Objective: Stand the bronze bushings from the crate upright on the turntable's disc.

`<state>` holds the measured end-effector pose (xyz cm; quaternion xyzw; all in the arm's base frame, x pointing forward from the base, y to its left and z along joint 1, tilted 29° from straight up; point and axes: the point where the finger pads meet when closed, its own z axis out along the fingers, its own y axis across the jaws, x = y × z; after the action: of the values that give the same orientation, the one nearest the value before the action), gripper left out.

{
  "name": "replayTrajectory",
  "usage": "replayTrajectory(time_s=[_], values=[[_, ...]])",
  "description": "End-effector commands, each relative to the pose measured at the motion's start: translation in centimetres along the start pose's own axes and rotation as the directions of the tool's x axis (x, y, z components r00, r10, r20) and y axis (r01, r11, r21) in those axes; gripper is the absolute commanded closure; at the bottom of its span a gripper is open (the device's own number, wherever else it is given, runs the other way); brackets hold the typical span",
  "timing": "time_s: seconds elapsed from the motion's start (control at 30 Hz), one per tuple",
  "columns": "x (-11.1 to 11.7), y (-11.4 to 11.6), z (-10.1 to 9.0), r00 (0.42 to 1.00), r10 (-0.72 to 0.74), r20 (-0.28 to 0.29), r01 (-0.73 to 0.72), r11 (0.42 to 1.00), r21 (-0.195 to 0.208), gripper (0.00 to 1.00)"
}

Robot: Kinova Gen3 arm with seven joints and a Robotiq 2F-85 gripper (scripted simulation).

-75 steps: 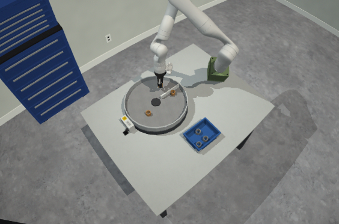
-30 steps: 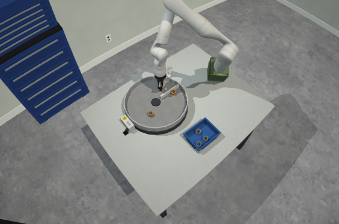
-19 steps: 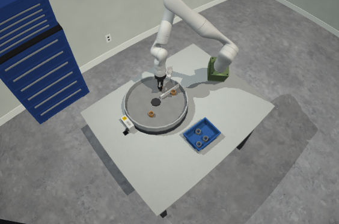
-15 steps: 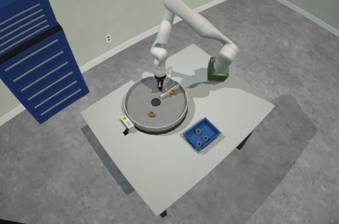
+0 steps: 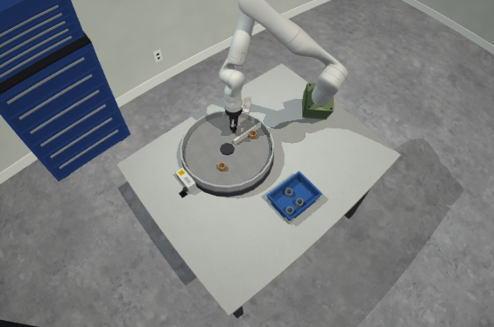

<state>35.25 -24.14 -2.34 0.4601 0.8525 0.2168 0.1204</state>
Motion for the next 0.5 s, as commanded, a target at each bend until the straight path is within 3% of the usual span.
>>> replayTrajectory(time_s=[0.0, 0.47], values=[[-0.05, -0.01, -0.05, 1.0, 0.0, 0.001, 0.0, 1.0, 0.0, 1.0], [-0.05, -0.01, 0.21, 1.0, 0.0, 0.001, 0.0, 1.0, 0.0, 1.0]])
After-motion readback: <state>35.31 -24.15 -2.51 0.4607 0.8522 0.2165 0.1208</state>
